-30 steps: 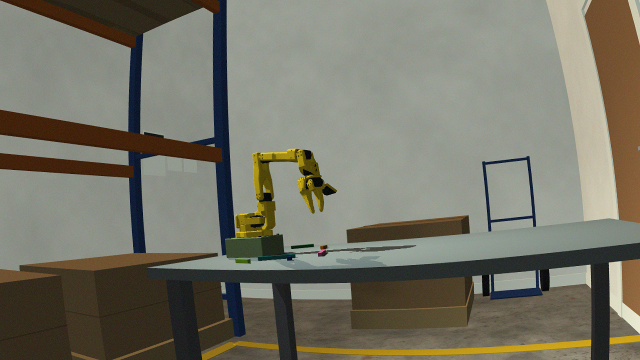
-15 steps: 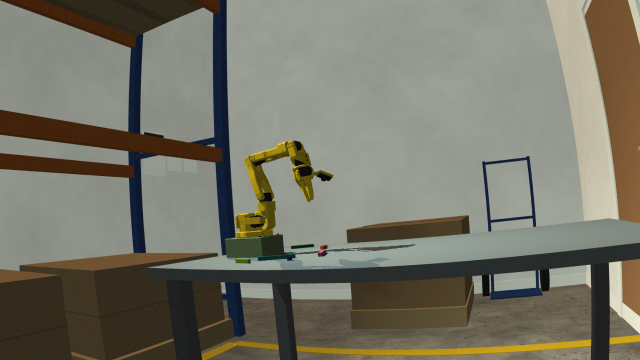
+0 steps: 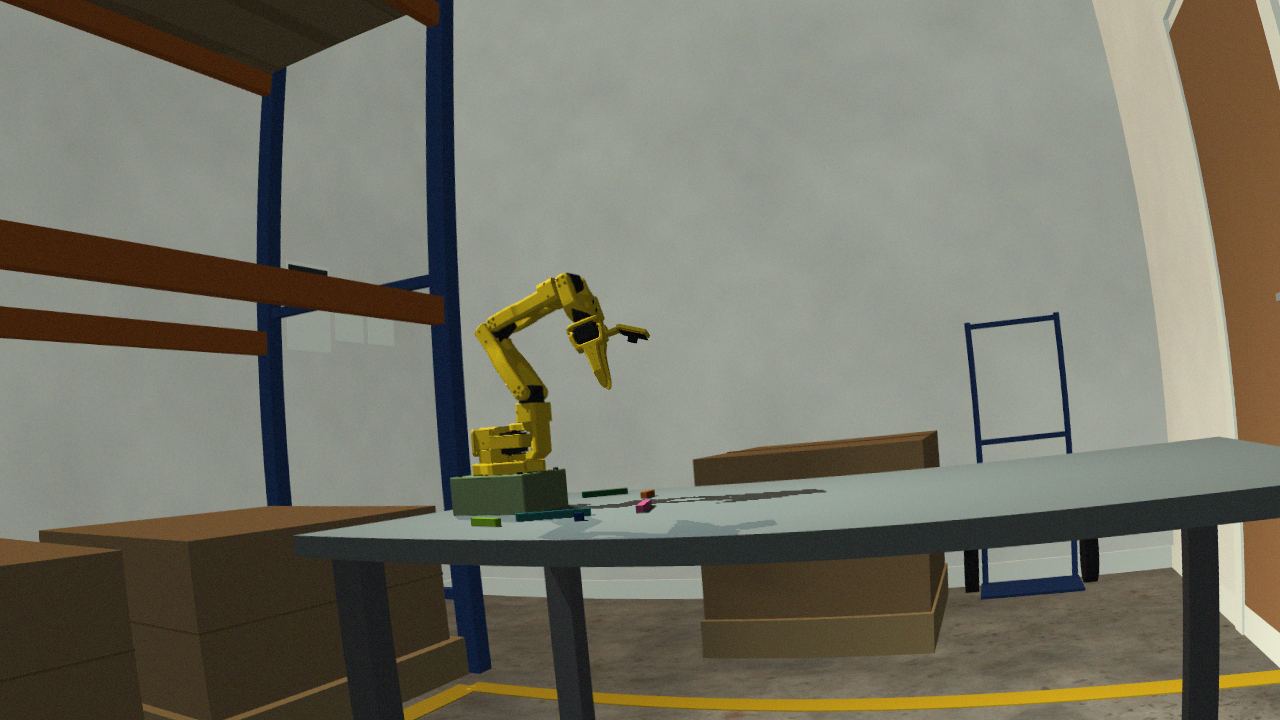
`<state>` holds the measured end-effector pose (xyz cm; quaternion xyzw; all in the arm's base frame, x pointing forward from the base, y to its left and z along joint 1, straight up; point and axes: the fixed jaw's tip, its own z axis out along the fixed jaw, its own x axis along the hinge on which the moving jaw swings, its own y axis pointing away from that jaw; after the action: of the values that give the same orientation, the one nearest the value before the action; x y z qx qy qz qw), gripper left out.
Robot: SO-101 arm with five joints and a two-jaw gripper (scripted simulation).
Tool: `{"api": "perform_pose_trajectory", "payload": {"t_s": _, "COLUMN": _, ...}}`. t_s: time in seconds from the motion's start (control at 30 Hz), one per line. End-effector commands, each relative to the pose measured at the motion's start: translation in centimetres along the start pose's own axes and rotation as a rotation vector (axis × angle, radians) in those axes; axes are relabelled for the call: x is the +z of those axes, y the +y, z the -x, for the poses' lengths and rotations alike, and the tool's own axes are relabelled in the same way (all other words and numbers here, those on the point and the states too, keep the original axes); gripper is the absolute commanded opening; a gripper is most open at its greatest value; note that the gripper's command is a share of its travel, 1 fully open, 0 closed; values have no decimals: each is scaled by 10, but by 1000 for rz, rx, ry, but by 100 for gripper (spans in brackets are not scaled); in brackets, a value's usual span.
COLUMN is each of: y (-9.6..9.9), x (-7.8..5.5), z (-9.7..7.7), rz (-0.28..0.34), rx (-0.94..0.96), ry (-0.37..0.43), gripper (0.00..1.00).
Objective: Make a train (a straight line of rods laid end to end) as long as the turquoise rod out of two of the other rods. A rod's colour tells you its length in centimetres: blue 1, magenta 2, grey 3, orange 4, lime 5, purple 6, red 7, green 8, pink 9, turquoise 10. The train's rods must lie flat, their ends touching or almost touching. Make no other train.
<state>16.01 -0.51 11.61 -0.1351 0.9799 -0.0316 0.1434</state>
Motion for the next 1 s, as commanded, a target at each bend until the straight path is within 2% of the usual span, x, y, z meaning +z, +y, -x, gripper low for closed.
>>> {"api": "perform_pose_trajectory", "payload": {"t_s": 0.0, "y": 5, "x": -5, "z": -4, "rz": 2, "rx": 89, "ry": -13, "gripper": 17}}
{"api": "perform_pose_trajectory", "payload": {"t_s": 0.47, "y": 9, "x": -13, "z": -9, "rz": 1, "rx": 250, "ry": -43, "gripper": 17}}
{"api": "perform_pose_trajectory", "payload": {"t_s": 0.97, "y": 9, "x": -14, "z": -9, "rz": 1, "rx": 271, "ry": -53, "gripper": 17}}
